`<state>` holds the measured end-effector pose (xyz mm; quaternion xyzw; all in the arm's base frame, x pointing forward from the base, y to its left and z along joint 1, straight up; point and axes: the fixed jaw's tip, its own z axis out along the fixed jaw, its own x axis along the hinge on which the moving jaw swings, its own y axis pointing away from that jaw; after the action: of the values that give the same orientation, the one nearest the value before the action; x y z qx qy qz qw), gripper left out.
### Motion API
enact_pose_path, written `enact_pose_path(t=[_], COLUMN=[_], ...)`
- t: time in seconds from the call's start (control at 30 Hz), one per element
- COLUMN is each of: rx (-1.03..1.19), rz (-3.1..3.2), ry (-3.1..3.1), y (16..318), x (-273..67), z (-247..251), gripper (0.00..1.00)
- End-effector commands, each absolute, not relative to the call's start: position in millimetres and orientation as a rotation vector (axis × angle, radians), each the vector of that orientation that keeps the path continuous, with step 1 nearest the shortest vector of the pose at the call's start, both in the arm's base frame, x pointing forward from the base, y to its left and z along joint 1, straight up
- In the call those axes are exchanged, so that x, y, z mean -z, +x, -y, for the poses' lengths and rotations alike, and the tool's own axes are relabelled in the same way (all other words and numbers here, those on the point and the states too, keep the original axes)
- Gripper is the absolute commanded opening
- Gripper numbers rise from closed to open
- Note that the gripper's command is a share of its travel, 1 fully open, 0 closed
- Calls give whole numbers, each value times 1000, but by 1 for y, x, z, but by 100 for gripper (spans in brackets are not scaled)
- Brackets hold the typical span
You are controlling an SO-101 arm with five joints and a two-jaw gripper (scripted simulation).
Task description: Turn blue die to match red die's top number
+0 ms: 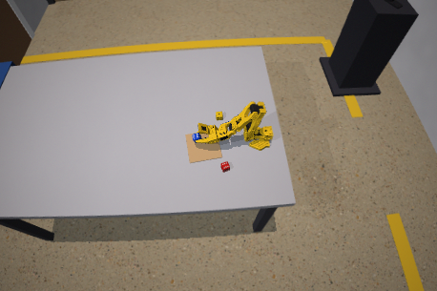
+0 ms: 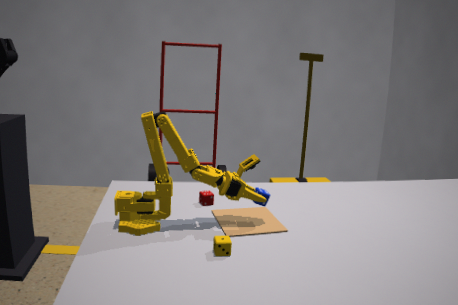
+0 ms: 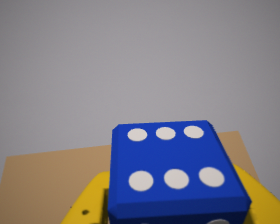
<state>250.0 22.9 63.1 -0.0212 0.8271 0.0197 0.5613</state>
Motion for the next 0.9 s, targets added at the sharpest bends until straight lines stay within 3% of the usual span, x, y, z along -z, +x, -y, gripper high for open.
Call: enact_pose_path(t=[0.0,0.87], rx=[-42,-42], rz=[-1851,-1851], ry=[-46,-46], y=[260,261], x=[-80,-72], z=[-22,-22], gripper=[0,0])
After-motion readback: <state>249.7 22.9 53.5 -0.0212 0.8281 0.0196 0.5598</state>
